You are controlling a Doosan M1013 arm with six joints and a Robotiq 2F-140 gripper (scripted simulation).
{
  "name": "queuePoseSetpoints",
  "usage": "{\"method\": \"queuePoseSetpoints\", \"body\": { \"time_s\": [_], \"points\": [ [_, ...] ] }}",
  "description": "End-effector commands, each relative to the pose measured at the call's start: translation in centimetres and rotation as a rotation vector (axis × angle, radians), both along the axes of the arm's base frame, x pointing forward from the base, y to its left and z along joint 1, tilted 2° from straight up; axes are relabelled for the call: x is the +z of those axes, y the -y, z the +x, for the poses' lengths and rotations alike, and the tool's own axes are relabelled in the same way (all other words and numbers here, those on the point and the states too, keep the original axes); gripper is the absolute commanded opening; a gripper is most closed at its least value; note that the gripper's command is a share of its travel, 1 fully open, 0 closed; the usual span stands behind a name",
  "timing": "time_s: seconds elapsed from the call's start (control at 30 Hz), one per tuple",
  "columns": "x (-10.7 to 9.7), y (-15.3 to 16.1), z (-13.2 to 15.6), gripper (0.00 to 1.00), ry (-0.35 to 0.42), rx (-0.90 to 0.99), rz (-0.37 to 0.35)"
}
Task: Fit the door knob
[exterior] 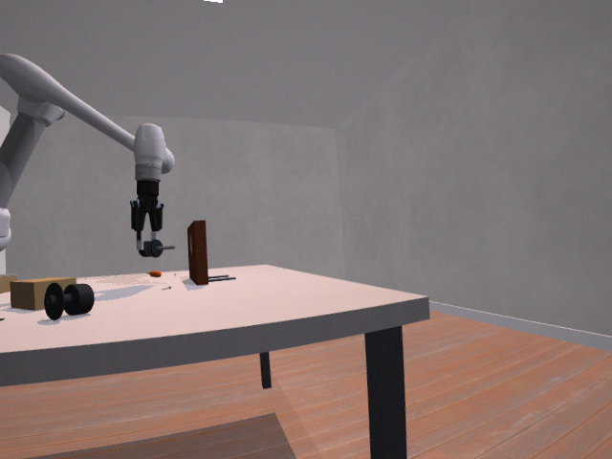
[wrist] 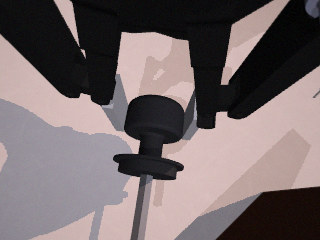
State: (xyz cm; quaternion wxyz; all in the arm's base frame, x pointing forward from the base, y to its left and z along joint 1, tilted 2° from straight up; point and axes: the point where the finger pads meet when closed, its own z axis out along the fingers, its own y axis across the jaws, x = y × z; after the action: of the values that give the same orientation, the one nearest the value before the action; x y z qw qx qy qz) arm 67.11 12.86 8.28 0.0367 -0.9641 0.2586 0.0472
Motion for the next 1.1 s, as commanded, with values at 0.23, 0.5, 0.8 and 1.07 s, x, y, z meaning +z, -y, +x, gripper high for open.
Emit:
{"method": "queuePoseSetpoints", "body": {
  "time_s": [0.23, 0.5, 0.8, 1.07],
  "points": [
    [0.5, 2.3, 0.8, 0.42, 0.014, 0.335, 0.018],
    [0.7, 3.7, 1.3, 0.42, 0.026, 0.561, 0.029],
    [0.9, 4.6, 1.5, 0.42, 0.032, 0.693, 0.036],
    [1.0, 5.1, 1.7, 0.42, 0.035, 0.775, 0.041]
  ]
}}
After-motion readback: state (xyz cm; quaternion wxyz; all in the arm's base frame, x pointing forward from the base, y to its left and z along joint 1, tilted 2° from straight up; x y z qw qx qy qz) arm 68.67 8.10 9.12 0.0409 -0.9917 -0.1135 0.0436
